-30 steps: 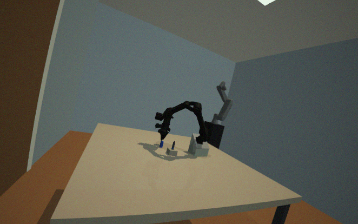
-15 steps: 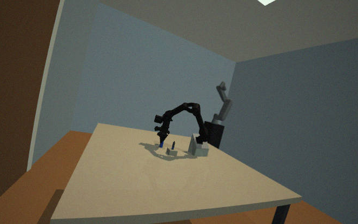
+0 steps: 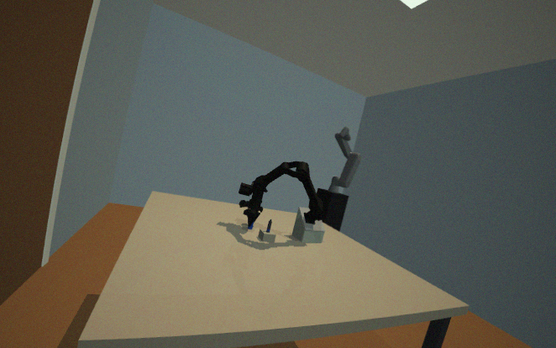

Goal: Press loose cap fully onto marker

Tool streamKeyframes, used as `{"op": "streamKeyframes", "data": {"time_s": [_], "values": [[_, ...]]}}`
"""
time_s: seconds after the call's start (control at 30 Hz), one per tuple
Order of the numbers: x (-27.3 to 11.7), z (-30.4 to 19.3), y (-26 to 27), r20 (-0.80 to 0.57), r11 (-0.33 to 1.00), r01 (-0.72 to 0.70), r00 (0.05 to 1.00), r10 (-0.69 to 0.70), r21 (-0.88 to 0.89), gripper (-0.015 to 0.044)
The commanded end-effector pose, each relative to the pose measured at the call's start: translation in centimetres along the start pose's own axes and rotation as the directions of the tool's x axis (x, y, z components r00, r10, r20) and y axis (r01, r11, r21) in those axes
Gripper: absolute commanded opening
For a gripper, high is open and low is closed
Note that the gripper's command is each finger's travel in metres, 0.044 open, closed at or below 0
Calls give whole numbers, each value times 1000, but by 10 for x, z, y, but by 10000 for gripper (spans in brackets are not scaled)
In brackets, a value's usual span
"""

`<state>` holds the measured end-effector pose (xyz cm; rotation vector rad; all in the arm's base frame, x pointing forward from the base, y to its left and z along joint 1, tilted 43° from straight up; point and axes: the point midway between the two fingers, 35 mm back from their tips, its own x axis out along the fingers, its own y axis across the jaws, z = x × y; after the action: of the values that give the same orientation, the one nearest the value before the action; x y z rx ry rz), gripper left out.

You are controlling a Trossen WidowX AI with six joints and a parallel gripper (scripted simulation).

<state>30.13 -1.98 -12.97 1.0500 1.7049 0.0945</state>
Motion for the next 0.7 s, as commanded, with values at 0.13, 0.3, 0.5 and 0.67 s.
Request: {"op": "streamKeyframes", "data": {"time_s": [0.13,0.3,0.5,0.67], "values": [[3,-1,-1,-5,1000,-3,1000,3,5,109],[3,-1,0,-5,1000,-3,1000,3,5,76],[-9,0,0,-4,1000,-2,1000,2,5,0],[-25,1,0,-3,1000,-1,1000,1,5,0]]}}
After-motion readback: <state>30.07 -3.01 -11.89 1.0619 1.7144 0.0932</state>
